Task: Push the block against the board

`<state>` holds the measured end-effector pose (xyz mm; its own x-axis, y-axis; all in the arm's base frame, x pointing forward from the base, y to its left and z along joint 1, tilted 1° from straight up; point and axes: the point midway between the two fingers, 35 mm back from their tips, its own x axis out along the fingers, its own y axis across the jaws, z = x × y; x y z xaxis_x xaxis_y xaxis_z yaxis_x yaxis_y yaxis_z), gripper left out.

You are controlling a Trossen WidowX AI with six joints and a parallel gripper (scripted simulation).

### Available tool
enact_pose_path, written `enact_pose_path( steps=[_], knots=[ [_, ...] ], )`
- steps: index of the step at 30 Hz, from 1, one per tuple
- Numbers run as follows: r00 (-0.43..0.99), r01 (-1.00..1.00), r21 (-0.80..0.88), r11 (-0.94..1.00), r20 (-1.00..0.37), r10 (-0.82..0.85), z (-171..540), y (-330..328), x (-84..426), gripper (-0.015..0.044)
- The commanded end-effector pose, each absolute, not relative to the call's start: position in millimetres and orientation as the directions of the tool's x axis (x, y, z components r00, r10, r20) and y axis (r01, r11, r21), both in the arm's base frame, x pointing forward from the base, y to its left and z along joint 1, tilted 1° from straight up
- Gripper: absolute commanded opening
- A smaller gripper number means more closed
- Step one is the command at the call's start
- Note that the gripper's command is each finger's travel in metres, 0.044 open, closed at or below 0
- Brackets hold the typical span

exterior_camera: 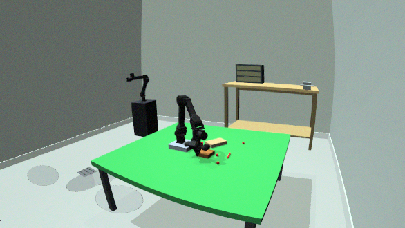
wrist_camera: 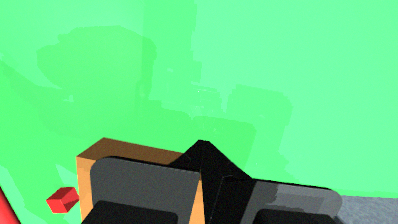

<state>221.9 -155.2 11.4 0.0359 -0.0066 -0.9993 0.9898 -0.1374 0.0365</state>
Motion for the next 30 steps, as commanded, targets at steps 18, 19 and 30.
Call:
enact_pose_path(
  steps=[18,19,30],
  knots=[
    [0.033,0.99,0.033,-0.14,-0.999,0.001,10,-138,225,0.0],
    [0.033,0.99,0.033,-0.14,-0.999,0.001,10,-137,225,0.0],
    [0.033,0.99,0.033,-0.14,-0.999,0.001,10,-129,227,0.0]
  ],
)
